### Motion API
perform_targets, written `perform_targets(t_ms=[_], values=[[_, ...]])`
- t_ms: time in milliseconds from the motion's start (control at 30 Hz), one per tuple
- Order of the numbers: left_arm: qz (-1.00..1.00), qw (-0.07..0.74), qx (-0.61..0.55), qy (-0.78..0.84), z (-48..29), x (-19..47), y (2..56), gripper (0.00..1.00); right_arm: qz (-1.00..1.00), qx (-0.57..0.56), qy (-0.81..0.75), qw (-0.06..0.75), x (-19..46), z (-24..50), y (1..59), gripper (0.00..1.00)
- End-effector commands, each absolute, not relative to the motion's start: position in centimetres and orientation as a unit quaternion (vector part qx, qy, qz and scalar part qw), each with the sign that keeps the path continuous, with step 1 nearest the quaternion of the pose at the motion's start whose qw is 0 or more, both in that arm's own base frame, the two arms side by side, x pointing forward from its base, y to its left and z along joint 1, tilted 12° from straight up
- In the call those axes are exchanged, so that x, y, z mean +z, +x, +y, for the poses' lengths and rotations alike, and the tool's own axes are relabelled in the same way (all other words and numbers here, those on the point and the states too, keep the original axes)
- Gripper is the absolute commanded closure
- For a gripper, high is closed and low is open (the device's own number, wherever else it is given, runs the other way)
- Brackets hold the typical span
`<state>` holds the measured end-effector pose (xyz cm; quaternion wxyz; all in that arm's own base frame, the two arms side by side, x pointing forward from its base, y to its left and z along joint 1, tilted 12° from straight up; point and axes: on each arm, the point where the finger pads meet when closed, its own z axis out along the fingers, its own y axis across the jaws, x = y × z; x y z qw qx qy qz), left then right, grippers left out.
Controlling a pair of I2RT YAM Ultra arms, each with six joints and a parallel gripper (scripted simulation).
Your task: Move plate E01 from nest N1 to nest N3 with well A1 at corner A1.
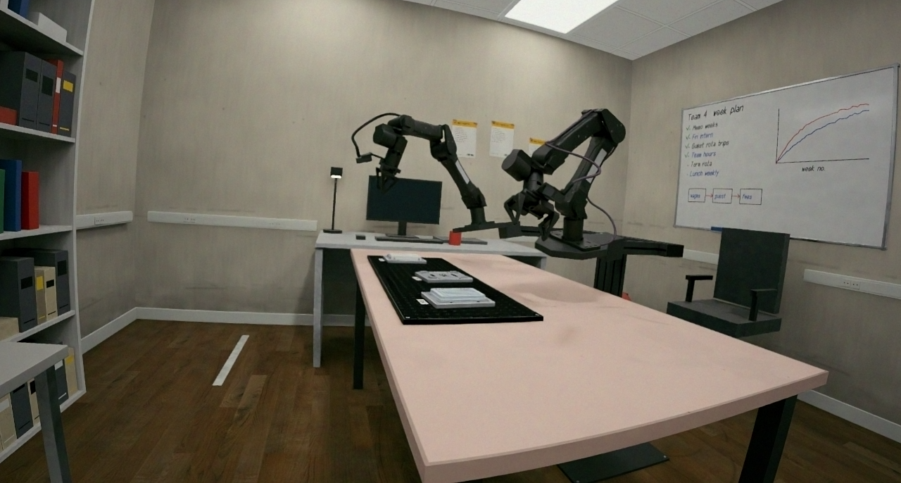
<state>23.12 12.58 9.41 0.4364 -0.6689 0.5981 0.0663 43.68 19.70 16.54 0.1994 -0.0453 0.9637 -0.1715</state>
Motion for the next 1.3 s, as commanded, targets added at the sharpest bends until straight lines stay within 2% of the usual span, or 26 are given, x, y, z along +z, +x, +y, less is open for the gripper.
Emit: perform_targets(t_ms=[0, 567, 933, 1267], values=[[0.596, 0.439, 0.064, -0.669, 12.6, 9.6, 23.3, 0.0, 0.963, -0.169, -0.045, 0.204, 17.0, 19.8, 43.7, 0.0], [0.596, 0.439, 0.064, -0.669, 12.6, 9.6, 23.3, 0.0, 0.963, -0.169, -0.045, 0.204, 17.0, 19.8, 43.7, 0.0], [0.51, 0.513, 0.033, -0.69, 11.0, 9.4, 27.2, 0.0, 0.949, -0.116, 0.047, 0.29, 17.1, 19.3, 45.0, 0.0], [0.504, 0.532, 0.043, -0.679, 8.0, 6.2, 29.9, 0.0, 0.922, -0.064, 0.145, 0.354, 16.7, 17.2, 43.9, 0.0]])
